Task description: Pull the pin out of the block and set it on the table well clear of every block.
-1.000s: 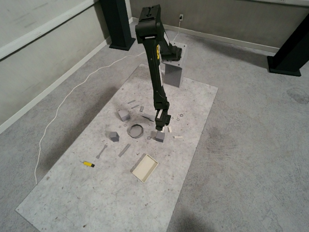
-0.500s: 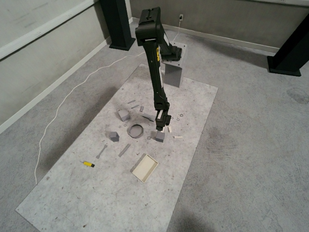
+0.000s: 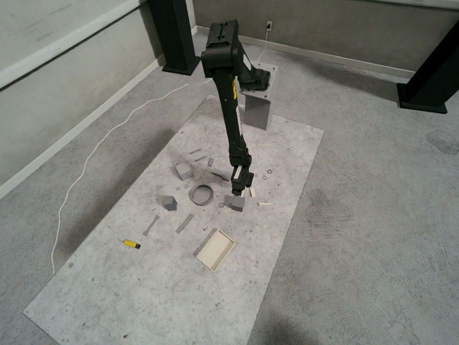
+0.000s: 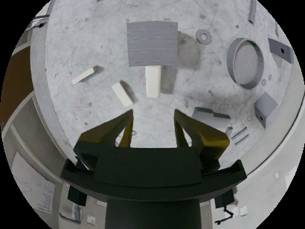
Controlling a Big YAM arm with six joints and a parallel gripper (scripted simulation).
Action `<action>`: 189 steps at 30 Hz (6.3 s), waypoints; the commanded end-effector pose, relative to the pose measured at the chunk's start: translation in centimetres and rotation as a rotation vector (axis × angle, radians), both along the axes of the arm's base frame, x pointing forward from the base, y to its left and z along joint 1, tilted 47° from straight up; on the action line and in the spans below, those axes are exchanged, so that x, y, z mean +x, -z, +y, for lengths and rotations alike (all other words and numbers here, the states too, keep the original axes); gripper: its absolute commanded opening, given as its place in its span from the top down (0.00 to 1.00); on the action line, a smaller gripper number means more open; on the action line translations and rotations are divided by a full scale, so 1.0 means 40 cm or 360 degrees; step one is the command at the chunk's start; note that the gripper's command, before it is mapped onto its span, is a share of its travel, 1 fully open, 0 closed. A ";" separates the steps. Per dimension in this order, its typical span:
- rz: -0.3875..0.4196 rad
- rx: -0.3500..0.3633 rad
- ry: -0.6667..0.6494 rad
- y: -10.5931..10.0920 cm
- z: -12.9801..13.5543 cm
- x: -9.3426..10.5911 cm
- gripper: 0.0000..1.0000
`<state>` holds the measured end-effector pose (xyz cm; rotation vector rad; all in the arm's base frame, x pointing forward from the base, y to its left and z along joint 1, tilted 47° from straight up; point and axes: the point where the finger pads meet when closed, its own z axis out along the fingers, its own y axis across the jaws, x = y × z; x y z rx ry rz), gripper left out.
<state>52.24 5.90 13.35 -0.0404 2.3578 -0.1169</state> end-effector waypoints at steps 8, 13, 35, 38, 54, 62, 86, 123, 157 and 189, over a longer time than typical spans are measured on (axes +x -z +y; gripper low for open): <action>-0.0050 0.0011 0.0006 -0.023 -0.006 0.042 0.49; -0.0063 0.0011 0.0001 -0.027 -0.006 0.054 0.49; -0.0054 -0.0002 -0.0011 -0.017 -0.007 0.059 0.49; -0.0055 -0.0003 -0.0012 -0.011 -0.008 0.067 0.49; -0.0061 -0.0008 -0.0017 0.022 -0.012 0.105 0.49; -0.0067 -0.0008 -0.0019 0.024 -0.012 0.114 0.49; -0.0055 -0.0010 -0.0018 0.039 -0.014 0.118 0.49; -0.0058 -0.0009 -0.0019 0.081 -0.017 0.164 0.49; -0.0050 -0.0010 -0.0017 0.092 -0.020 0.165 0.49; -0.0050 -0.0010 -0.0017 0.092 -0.020 0.165 1.00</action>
